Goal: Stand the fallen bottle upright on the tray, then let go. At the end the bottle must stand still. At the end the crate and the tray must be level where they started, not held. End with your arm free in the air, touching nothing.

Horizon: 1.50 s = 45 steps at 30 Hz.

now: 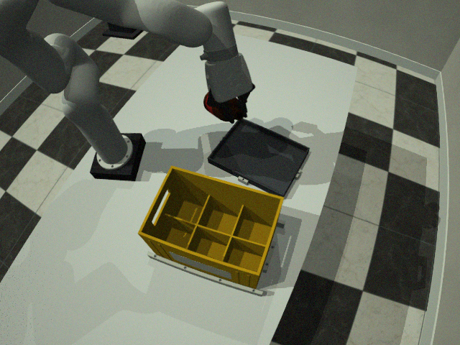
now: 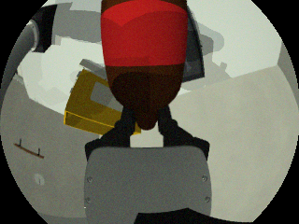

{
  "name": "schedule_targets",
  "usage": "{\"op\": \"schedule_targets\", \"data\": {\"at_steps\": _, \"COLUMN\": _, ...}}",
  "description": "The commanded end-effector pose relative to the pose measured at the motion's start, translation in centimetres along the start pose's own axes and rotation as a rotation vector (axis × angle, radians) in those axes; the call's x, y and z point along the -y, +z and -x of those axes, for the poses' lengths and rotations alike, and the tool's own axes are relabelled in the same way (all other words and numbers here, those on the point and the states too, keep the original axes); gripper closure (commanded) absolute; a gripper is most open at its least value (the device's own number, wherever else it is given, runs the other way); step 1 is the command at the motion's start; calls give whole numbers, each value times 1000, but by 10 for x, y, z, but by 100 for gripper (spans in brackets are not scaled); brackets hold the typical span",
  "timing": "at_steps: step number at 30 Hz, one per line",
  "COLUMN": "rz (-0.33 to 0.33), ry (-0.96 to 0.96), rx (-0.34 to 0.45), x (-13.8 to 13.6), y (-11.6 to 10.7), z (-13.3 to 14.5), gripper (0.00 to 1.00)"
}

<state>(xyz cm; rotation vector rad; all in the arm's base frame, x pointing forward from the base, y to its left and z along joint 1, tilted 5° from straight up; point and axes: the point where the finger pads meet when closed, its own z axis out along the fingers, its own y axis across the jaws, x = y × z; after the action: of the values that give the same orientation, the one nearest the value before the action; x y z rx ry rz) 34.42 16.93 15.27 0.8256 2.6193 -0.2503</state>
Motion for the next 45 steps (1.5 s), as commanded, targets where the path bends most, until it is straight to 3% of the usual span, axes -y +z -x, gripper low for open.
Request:
{"op": "schedule_targets", "data": {"at_steps": 1, "rz": 3, "ry": 1, "rx": 3, "x": -1, "y": -1, "z": 1, "gripper": 100}}
{"op": "schedule_targets", "data": {"at_steps": 11, "rz": 0, "ry": 1, "rx": 26, "x": -1, "y": -1, "z": 0, "gripper": 100}}
{"op": "schedule_targets", "data": {"at_steps": 34, "rz": 1, "ry": 1, "rx": 158, "x": -1, "y": -2, "z": 0, "gripper": 100}}
{"op": "schedule_targets", "data": {"at_steps": 45, "rz": 4, "ry": 2, "rx": 175, "x": -1, "y": -2, "z": 0, "gripper": 100}}
